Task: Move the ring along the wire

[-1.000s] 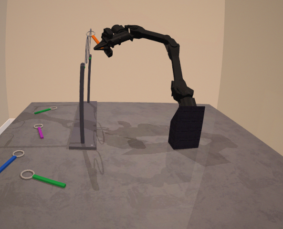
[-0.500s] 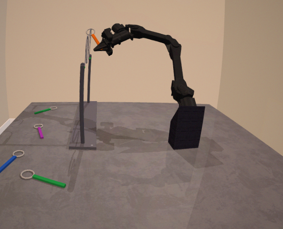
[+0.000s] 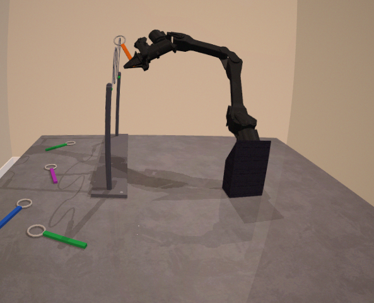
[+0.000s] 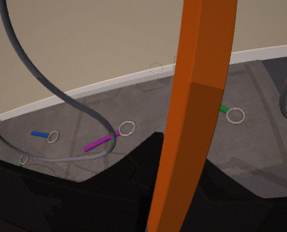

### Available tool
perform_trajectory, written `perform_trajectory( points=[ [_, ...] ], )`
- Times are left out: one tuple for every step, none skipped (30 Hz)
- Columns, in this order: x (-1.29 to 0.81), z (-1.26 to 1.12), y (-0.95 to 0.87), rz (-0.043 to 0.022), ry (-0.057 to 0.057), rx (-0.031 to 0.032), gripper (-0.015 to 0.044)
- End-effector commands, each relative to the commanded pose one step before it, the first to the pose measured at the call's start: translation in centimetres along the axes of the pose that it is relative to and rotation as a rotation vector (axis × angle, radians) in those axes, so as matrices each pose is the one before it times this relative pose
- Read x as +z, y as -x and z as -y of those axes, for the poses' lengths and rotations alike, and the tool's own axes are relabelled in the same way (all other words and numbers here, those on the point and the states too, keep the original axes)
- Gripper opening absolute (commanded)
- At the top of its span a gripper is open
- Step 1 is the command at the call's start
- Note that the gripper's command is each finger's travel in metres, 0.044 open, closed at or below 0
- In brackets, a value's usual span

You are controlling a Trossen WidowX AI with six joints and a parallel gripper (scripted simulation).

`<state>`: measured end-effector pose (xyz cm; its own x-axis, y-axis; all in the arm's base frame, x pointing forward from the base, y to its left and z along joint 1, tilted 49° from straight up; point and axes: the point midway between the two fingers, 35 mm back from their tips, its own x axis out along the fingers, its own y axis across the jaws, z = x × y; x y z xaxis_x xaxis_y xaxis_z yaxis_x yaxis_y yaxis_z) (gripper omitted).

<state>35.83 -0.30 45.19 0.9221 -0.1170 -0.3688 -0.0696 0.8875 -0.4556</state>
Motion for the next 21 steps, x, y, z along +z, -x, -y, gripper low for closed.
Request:
perform_trajectory(
  points=[
    [-0.037,0.142,0.111,0.00673,0.0507,-0.032,-0.015],
    [-0.001,0.045,-0.008,0.0013,0.0112,-0.00702,-0.015],
    [-0.002,0.045,-0.008,0.00131,0.0112,-0.007,-0.015],
    [-0.001,0.045,-0.008,0.00132,0.0112,-0.00697,-0.015],
    [0.0,0.044,-0.007,0.00132,0.0112,-0.00694,-0.015],
    [0.001,0.045,-0.007,0.00133,0.0112,-0.0069,-0.015],
    [-0.001,0.044,-0.008,0.00134,0.0112,-0.00689,-0.015],
    [-0.002,0.044,-0.008,0.00135,0.0112,-0.00687,-0.015],
    [-0.001,0.044,-0.008,0.00135,0.0112,-0.00684,-0.015],
    [0.0,0.044,-0.007,0.00136,0.0112,-0.00681,-0.015],
    [0.001,0.044,-0.007,0.00136,0.0112,-0.00679,-0.015],
    [-0.001,0.044,-0.007,0.00137,0.0112,-0.00677,-0.015],
    [-0.001,0.044,-0.008,0.00138,0.0112,-0.00676,-0.015],
    [-0.001,0.044,-0.008,0.00138,0.0112,-0.00674,-0.015],
    [0.0,0.044,-0.007,0.00139,0.0112,-0.00671,-0.015],
    [0.001,0.044,-0.006,0.00139,0.0112,-0.00669,-0.015],
    [-0.001,0.044,-0.007,0.0014,0.0112,-0.00668,-0.015],
    [-0.001,0.044,-0.008,0.0014,0.0112,-0.00667,-0.015],
    [-0.001,0.044,-0.007,0.00141,0.0112,-0.00665,-0.015],
    [0.0,0.044,-0.007,0.00141,0.0112,-0.00663,-0.015],
    [0.001,0.044,-0.006,0.00142,0.0112,-0.00662,-0.015]
  ],
)
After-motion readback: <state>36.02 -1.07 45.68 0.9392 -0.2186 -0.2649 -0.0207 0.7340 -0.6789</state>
